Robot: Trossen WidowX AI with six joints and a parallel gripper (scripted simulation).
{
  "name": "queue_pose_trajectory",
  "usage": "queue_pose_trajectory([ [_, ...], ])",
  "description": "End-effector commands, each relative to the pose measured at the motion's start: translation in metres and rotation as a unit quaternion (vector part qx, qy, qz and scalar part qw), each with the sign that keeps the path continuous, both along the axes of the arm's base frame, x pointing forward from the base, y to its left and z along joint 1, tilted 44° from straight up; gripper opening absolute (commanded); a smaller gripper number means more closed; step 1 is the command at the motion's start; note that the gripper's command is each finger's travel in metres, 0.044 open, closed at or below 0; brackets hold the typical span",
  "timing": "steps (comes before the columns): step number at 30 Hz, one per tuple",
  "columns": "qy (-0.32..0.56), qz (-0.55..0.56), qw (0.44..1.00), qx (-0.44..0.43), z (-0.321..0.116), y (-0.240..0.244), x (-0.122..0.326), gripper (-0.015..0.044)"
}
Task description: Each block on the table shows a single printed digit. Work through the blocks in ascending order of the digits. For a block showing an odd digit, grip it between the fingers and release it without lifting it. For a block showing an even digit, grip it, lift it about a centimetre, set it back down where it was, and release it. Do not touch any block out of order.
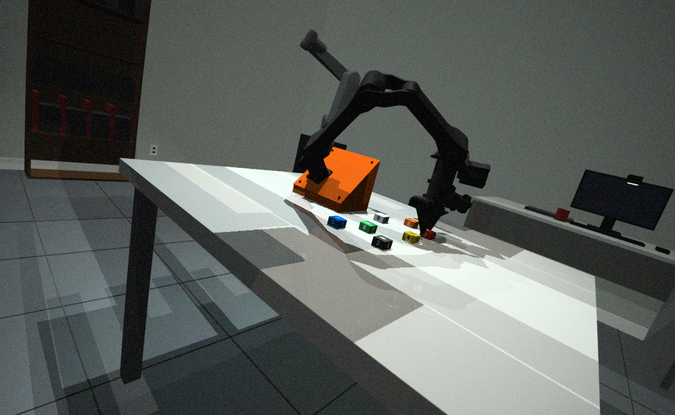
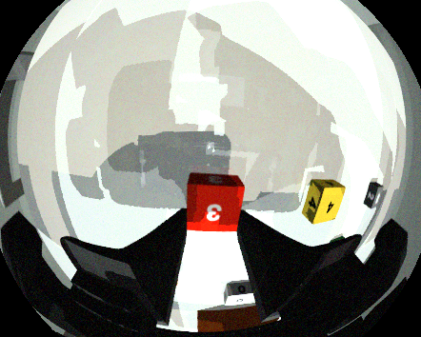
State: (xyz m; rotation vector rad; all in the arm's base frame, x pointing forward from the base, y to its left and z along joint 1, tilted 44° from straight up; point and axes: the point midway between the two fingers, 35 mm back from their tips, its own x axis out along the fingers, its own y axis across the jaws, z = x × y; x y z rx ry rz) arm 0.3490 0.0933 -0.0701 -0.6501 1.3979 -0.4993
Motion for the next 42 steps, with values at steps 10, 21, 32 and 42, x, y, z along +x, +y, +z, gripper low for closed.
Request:
queue_pose_trajectory([
  [10,0.002,0.003,1.0,-0.003,-0.001,-0.001,0.0,0.0383],
  [21,0.002,0.003,1.0,-0.002,0.025,0.024,-0.004,0.04],
  [32,0.003,0.003,1.0,0.0,0.084,0.079,-0.014,0.019],
  [42,0.003,0.003,1.0,0.0,0.084,0.079,-0.014,0.012],
])
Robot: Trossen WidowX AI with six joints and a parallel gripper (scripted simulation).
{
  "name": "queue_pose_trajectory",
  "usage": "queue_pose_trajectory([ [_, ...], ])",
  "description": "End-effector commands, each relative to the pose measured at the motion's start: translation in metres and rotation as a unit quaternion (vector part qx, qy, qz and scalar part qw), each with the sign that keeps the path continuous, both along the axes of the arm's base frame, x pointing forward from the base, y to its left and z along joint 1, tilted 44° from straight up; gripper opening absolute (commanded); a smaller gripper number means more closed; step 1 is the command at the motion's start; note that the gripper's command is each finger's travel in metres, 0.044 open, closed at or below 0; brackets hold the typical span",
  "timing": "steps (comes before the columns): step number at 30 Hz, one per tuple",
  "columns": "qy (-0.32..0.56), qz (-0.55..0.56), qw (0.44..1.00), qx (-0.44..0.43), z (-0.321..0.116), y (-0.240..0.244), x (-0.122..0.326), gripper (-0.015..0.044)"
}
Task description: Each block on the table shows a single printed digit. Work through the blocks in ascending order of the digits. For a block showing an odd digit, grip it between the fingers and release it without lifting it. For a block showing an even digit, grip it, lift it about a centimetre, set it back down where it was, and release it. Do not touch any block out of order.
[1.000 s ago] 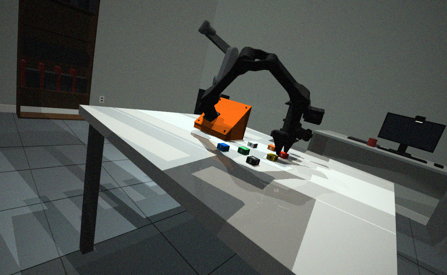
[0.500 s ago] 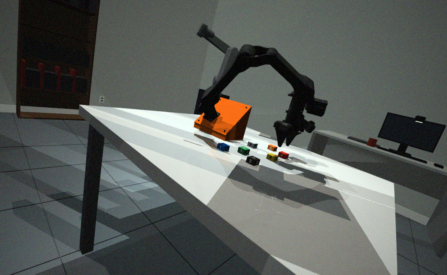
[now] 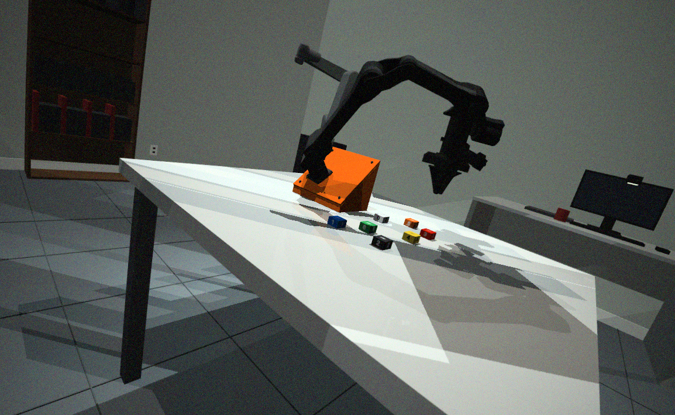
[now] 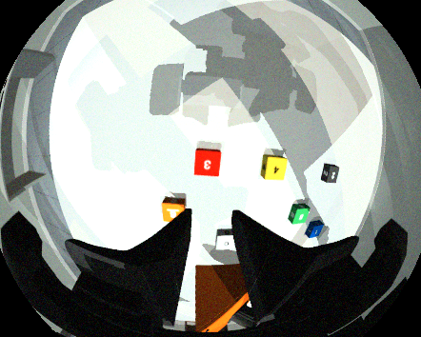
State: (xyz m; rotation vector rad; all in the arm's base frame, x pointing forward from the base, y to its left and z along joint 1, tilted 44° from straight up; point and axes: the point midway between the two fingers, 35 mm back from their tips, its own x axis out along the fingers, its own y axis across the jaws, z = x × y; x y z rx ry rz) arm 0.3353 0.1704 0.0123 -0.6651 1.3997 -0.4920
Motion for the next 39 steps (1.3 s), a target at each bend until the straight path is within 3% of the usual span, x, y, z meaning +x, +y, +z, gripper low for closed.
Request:
queue_pose_trajectory([
  [1,-0.001,-0.003,1.0,0.002,0.002,0.002,-0.001,0.012],
  [5,-0.001,-0.003,1.0,0.003,0.009,-0.005,0.001,0.012],
  [11,-0.001,-0.003,1.0,0.0,0.064,-0.065,0.006,0.012],
  [16,-0.001,-0.003,1.0,0.0,0.065,-0.067,0.005,0.012],
  [23,-0.002,-0.003,1.0,-0.001,0.009,-0.12,0.015,0.0304],
  [27,-0.002,-0.003,1.0,-0.002,0.007,-0.122,0.015,0.04],
  [39,-0.002,-0.003,1.0,-0.002,-0.005,-0.133,0.018,0.04],
])
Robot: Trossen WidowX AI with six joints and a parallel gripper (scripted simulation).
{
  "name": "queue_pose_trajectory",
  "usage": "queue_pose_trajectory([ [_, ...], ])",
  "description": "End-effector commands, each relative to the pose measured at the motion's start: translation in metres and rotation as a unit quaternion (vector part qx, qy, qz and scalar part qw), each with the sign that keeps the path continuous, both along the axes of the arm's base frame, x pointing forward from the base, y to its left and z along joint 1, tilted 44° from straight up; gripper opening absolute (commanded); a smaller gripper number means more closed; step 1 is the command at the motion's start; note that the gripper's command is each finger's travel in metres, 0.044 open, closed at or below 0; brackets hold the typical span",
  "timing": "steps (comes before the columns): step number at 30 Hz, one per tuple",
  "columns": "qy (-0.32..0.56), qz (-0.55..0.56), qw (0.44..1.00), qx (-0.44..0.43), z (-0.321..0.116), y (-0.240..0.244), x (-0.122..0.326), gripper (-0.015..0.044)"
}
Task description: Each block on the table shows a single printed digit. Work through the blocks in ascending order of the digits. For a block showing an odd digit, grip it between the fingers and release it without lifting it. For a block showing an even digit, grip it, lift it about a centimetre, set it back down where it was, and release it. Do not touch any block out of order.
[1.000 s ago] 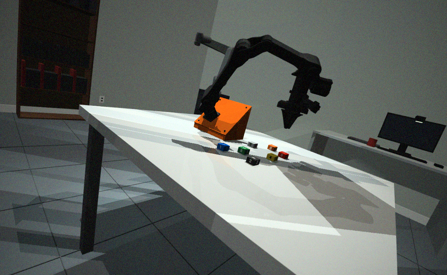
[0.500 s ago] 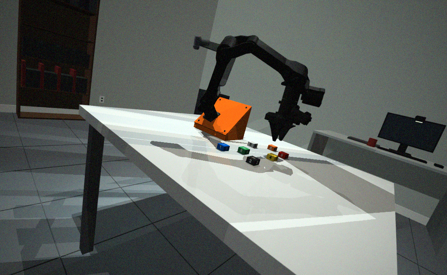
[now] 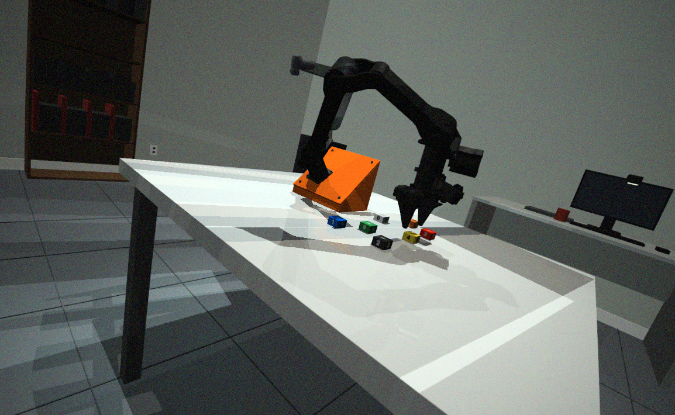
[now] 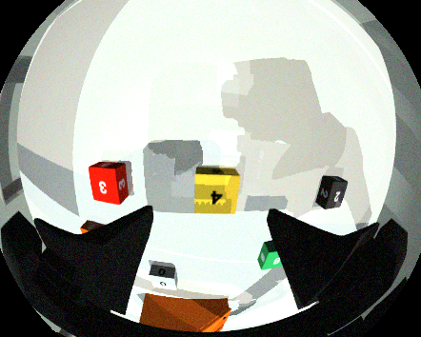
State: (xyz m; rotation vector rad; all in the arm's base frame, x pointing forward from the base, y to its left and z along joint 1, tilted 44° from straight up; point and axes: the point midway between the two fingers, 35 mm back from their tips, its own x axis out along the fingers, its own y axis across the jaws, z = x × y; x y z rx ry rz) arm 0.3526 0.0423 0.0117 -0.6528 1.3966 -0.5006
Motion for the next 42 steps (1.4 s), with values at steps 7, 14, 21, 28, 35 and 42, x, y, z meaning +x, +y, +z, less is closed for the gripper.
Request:
queue_pose_trajectory([
  [7,0.002,0.002,1.0,-0.003,-0.013,-0.012,0.002,0.04],
  [14,0.002,0.002,1.0,-0.004,-0.019,-0.018,0.002,0.04],
  [21,0.002,0.002,1.0,-0.004,-0.019,-0.018,0.002,0.0216],
  [28,0.002,0.002,1.0,-0.004,-0.019,-0.018,0.002,0.012],
  [35,0.002,0.002,1.0,-0.004,-0.019,-0.018,0.002,0.012],
  [42,0.002,0.002,1.0,-0.004,-0.018,-0.018,0.002,0.012],
])
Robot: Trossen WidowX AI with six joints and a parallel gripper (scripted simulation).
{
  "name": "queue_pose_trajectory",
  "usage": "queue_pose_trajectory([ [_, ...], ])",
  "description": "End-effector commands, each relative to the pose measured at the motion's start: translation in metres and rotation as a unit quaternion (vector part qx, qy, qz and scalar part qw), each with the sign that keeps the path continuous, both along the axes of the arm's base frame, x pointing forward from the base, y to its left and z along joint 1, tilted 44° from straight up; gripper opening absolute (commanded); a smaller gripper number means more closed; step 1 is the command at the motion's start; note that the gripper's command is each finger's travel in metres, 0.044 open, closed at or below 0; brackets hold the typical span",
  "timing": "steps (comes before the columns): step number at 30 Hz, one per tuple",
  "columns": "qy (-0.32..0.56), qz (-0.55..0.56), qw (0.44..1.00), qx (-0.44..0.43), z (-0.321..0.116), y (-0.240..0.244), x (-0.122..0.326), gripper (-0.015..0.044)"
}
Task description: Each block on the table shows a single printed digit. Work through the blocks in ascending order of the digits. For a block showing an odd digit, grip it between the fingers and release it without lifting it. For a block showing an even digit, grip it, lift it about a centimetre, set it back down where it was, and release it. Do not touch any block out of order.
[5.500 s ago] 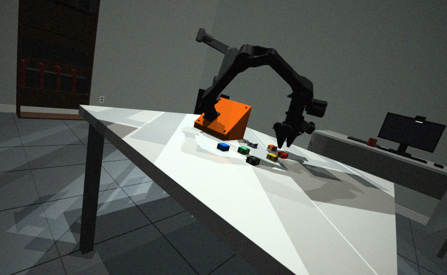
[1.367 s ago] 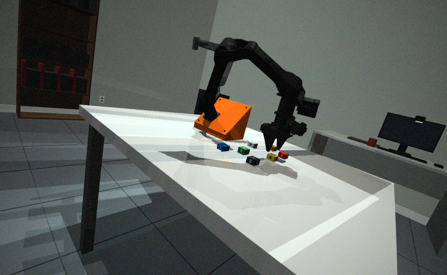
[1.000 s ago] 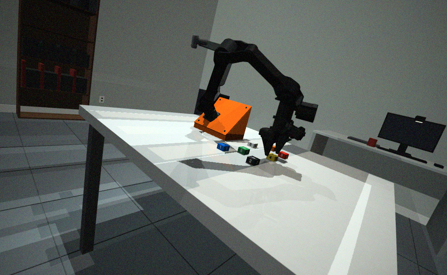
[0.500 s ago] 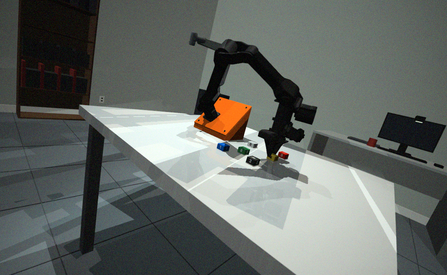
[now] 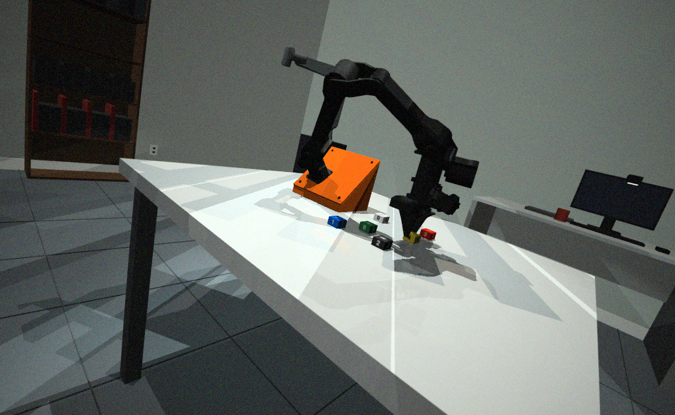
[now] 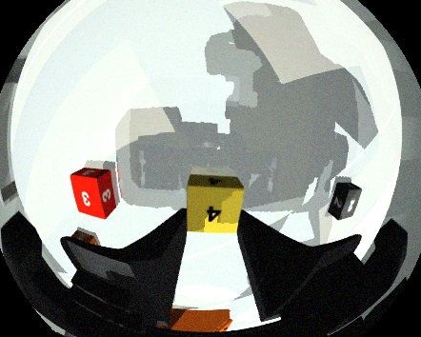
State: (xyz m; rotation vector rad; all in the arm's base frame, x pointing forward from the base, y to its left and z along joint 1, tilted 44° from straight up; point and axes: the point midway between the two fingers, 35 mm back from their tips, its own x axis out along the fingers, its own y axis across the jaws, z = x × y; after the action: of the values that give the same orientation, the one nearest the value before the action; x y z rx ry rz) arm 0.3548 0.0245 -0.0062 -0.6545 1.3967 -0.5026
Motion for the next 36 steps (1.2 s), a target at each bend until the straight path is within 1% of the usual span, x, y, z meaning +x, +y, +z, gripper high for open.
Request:
queue_pose_trajectory([
  [1,0.002,0.002,1.0,-0.003,0.001,0.001,0.0,0.012],
  [9,0.002,0.002,1.0,-0.002,0.01,0.01,-0.002,0.012],
  [22,0.002,0.002,1.0,-0.002,0.01,0.01,-0.002,0.012],
  [36,0.002,0.002,1.0,-0.003,-0.001,-0.001,0.0,0.012],
])
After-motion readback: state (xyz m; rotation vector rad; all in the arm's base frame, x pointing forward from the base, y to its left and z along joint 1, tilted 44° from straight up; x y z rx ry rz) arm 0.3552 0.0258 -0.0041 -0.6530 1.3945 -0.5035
